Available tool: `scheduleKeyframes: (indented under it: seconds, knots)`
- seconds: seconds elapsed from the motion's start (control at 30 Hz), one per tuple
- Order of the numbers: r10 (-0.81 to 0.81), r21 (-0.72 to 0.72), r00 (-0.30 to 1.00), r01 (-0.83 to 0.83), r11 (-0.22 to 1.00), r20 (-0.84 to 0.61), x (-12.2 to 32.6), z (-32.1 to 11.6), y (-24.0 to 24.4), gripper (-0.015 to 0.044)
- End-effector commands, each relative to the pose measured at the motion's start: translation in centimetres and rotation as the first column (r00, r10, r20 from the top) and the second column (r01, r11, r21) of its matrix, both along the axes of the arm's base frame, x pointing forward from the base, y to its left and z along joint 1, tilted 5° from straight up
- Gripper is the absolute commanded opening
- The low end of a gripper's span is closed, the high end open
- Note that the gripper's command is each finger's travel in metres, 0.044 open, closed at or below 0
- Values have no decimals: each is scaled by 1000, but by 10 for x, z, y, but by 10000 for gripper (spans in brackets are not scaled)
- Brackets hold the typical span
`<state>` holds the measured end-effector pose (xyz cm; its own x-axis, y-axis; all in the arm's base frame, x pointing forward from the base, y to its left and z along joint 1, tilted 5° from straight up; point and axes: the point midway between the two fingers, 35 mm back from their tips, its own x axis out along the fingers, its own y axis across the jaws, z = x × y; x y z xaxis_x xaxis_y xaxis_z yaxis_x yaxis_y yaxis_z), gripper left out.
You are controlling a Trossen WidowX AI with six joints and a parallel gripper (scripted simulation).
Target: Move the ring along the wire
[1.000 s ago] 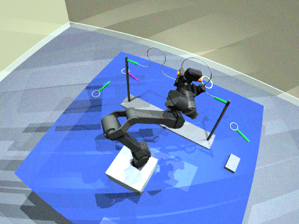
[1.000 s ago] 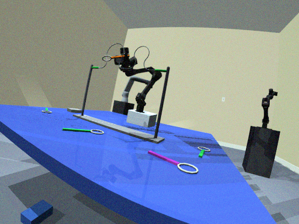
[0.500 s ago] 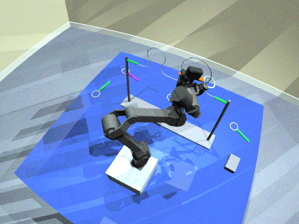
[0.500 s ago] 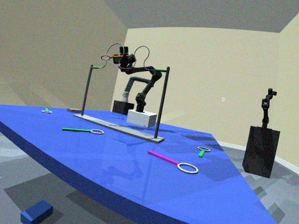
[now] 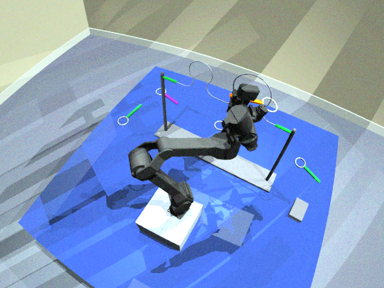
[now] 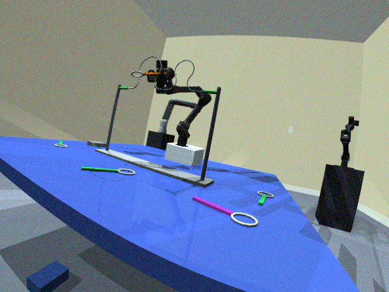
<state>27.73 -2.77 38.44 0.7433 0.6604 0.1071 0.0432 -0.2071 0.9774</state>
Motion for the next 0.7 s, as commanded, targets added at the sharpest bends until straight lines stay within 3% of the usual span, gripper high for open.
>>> scheduleKeyframes:
  seconds: [0.0, 0.67]
  knots:
    - [2, -33, 1000, -1, 999, 16, -4, 4, 3, -150]
    - [-2, -137, 1000, 5, 990, 17, -3, 1, 4, -150]
